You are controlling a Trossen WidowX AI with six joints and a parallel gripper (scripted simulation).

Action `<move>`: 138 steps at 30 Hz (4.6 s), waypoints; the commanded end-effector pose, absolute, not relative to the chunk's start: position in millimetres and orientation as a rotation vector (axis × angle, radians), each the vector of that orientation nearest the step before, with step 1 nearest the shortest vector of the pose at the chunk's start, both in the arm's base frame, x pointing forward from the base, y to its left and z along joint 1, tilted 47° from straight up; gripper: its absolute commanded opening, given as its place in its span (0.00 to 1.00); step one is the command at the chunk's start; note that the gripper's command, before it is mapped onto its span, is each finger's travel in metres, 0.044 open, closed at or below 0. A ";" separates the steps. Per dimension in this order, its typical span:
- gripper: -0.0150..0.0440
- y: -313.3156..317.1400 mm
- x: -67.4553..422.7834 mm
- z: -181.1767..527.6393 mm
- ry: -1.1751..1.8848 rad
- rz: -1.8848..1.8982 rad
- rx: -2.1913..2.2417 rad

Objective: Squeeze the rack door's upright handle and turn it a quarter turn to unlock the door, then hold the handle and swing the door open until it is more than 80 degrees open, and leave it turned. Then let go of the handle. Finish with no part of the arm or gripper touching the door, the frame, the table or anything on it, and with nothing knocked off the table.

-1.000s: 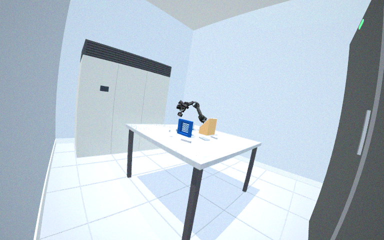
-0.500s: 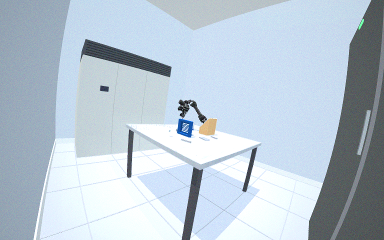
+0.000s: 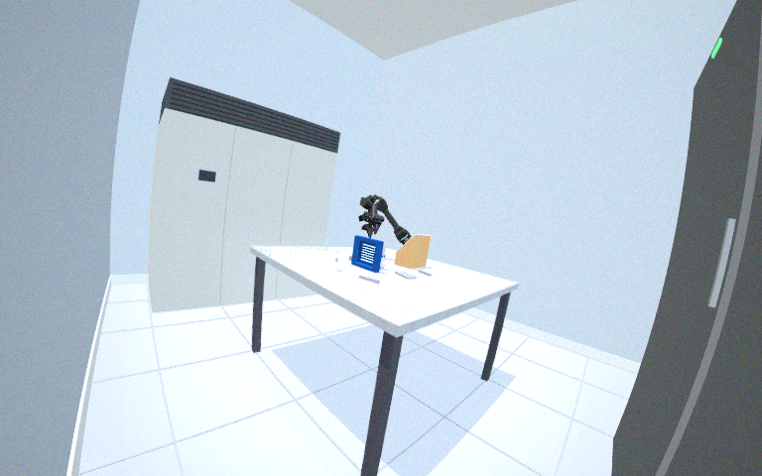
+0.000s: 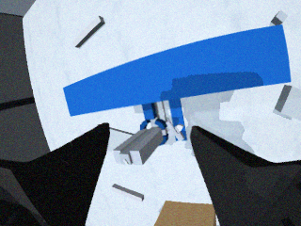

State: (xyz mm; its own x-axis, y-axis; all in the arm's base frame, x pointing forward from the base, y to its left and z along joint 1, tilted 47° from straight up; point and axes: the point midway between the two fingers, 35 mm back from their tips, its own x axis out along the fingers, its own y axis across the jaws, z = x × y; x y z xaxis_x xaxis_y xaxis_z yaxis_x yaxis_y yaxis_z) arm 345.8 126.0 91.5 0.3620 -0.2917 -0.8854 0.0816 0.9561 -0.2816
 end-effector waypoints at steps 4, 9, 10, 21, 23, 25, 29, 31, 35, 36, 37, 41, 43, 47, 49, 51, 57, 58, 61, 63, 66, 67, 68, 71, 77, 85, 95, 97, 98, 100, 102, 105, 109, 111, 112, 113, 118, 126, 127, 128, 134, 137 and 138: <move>0.76 138.0 337.7 78.0 1.243 -0.303 -0.309; 0.76 145.0 329.8 67.2 1.288 -0.350 -0.407; 0.76 146.4 328.2 65.2 1.296 -0.360 -0.427; 0.76 161.5 311.5 47.4 1.344 -0.458 -0.670; 0.76 164.4 308.7 44.8 1.346 -0.475 -0.717; 0.76 166.4 306.9 43.1 1.346 -0.486 -0.749; 0.76 165.9 307.0 42.1 1.346 -0.487 -0.753; 0.76 163.9 307.9 40.0 1.346 -0.487 -0.752; 0.76 159.6 309.6 35.3 1.346 -0.486 -0.752; 0.76 158.5 310.0 34.1 1.346 -0.486 -0.752; 0.76 157.4 310.5 33.0 1.346 -0.486 -0.752; 0.76 152.9 312.0 28.4 1.346 -0.486 -0.752; 0.76 150.7 312.8 26.1 1.346 -0.486 -0.752; 0.76 146.1 314.1 21.6 1.346 -0.486 -0.752; 0.76 143.8 314.8 19.4 1.346 -0.486 -0.752; 0.76 141.5 315.4 17.1 1.346 -0.486 -0.752; 0.76 134.4 317.0 10.6 1.345 -0.487 -0.752; 0.76 133.2 317.2 9.5 1.345 -0.487 -0.753; 0.76 129.6 317.9 6.3 1.345 -0.487 -0.753; 0.76 127.1 318.3 4.2 1.345 -0.487 -0.753; 0.76 123.5 318.8 1.0 1.345 -0.488 -0.753; 0.76 122.2 319.0 0.0 1.345 -0.488 -0.753; 0.76 121.0 319.1 -1.0 1.344 -0.488 -0.753; 0.76 117.5 319.5 -3.9 1.344 -0.489 -0.754; 0.58 116.7 319.6 -4.6 1.344 -0.489 -0.754; 0.39 116.7 319.6 -4.6 1.344 -0.489 -0.754; 0.30 116.7 319.6 -4.6 1.344 -0.489 -0.754; 0.30 116.7 319.6 -4.6 1.347 -0.484 -0.761; 0.30 116.7 319.6 -4.6 1.355 -0.468 -0.780; 0.30 116.7 319.6 -4.6 1.383 -0.410 -0.854; 0.30 116.7 319.6 -4.6 1.413 -0.344 -0.934; 0.30 116.7 319.6 -4.6 1.453 -0.241 -1.054; 0.30 116.7 319.6 -4.6 1.499 -0.099 -1.213; 0.30 116.8 319.6 -4.6 1.519 -0.026 -1.291; 0.30 116.8 319.6 -4.6 1.528 0.012 -1.330; 0.30 116.8 319.6 -4.6 1.536 0.050 -1.369; 0.30 116.8 319.6 -4.6 1.569 0.246 -1.561; 0.30 116.8 319.5 -4.6 1.586 0.584 -1.858; 0.30 116.8 319.5 -4.6 1.585 0.628 -1.894; 0.30 116.8 319.5 -4.6 1.583 0.673 -1.930; 0.30 116.8 319.5 -4.6 1.553 0.952 -2.137; 0.30 116.8 319.5 -4.6 1.533 1.065 -2.213; 0.30 116.8 319.5 -4.6 1.532 1.073 -2.218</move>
State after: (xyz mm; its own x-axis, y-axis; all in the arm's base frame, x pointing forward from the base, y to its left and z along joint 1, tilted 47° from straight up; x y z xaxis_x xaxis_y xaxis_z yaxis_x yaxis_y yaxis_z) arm 319.3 117.1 -5.0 0.1781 -0.7054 -0.6861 -0.9210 -0.3651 0.1362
